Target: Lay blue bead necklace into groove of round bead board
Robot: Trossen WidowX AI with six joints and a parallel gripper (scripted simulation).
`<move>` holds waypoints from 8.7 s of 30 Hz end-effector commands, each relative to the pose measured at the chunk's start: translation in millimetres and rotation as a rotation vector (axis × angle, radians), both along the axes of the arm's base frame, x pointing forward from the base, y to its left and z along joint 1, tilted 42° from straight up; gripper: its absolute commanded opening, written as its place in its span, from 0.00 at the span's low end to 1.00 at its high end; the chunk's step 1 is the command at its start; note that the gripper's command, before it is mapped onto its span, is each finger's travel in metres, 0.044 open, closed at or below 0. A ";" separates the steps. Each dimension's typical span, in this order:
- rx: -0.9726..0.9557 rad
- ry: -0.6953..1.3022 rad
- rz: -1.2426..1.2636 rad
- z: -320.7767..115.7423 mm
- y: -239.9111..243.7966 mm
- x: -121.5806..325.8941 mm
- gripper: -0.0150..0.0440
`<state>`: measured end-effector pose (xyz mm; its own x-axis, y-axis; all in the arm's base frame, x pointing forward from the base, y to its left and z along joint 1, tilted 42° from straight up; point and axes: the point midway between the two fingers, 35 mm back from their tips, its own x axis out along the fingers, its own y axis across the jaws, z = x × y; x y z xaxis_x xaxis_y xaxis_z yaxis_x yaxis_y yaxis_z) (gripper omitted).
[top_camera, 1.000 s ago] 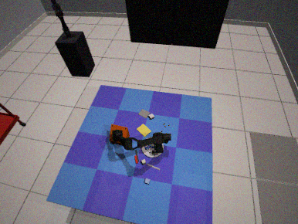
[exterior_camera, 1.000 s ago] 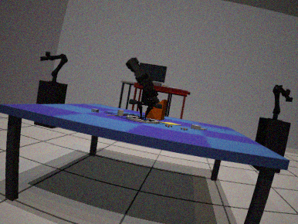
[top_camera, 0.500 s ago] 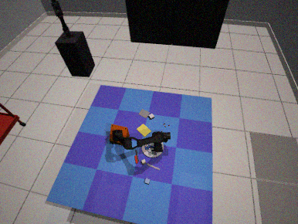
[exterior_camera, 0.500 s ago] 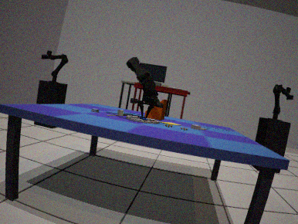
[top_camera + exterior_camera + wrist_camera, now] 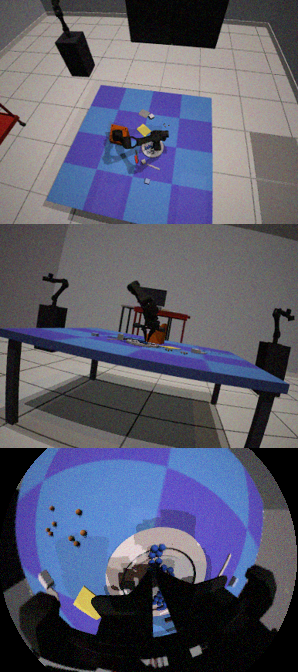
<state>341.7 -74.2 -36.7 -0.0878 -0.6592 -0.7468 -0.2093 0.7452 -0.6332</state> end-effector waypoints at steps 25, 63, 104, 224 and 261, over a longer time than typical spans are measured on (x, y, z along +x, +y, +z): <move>0.000 0.002 -0.004 0.2 1.0 -0.3 1.00; 0.021 0.140 0.153 17.3 23.2 3.9 0.46; 0.023 0.129 0.149 -5.0 2.5 2.8 0.32; 0.021 0.139 0.153 -15.3 22.2 9.9 1.00; 0.044 0.309 0.352 -5.2 18.6 5.7 0.46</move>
<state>349.8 -51.4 -36.9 -0.0824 -0.6535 -0.7524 -0.6200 0.6247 -0.4747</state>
